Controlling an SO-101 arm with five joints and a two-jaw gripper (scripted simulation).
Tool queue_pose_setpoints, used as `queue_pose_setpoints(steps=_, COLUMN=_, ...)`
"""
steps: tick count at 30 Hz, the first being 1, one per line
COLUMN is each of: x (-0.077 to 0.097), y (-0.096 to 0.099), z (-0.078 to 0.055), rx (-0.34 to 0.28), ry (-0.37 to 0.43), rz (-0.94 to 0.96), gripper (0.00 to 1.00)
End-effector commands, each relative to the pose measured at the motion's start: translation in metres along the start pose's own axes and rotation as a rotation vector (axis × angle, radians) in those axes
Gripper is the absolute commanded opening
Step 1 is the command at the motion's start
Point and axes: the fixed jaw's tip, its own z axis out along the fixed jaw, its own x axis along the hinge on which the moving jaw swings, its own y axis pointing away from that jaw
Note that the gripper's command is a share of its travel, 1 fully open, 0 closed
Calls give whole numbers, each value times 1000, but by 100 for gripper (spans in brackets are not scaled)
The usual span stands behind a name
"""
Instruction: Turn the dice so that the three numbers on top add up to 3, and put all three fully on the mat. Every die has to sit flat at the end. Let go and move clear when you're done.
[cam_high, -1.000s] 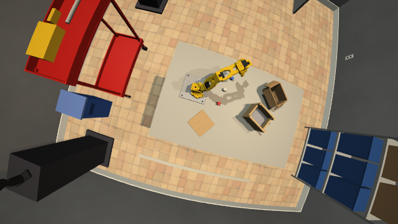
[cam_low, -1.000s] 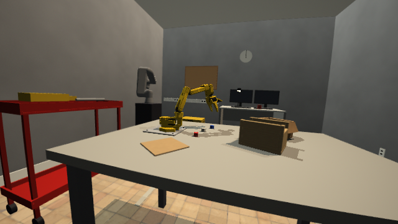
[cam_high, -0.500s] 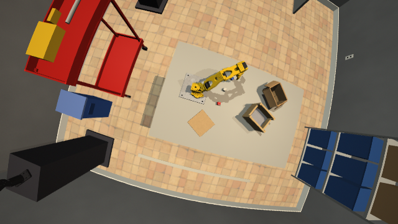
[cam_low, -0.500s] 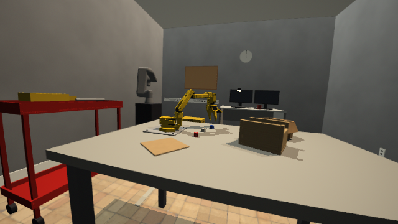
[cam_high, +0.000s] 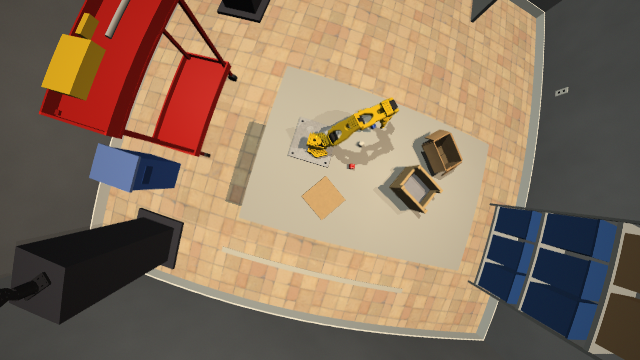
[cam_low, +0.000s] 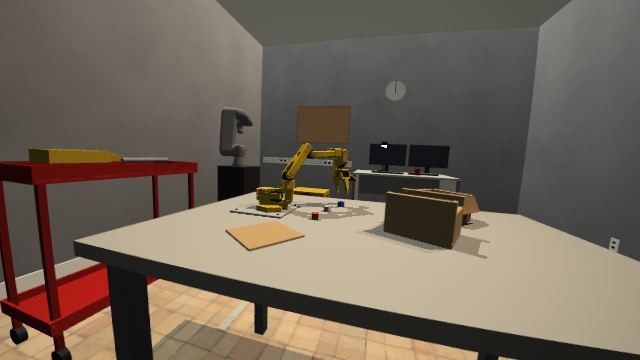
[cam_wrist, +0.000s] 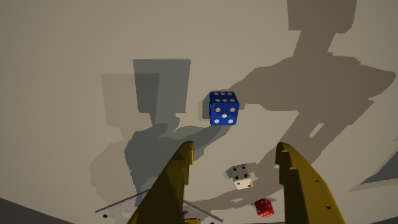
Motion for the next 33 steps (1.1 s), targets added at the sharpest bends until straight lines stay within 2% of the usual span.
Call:
queue_pose_setpoints(steps=1, x=1, y=3, z=2, rx=-3, ry=14, rz=-18, gripper=28)
queue_pose_setpoints(steps=23, x=3, y=3, z=3, rx=-6, ry=28, rz=-31, gripper=28)
queue_pose_setpoints(steps=33, x=3, y=3, z=12, rx=-7, ry=36, rz=-31, gripper=28)
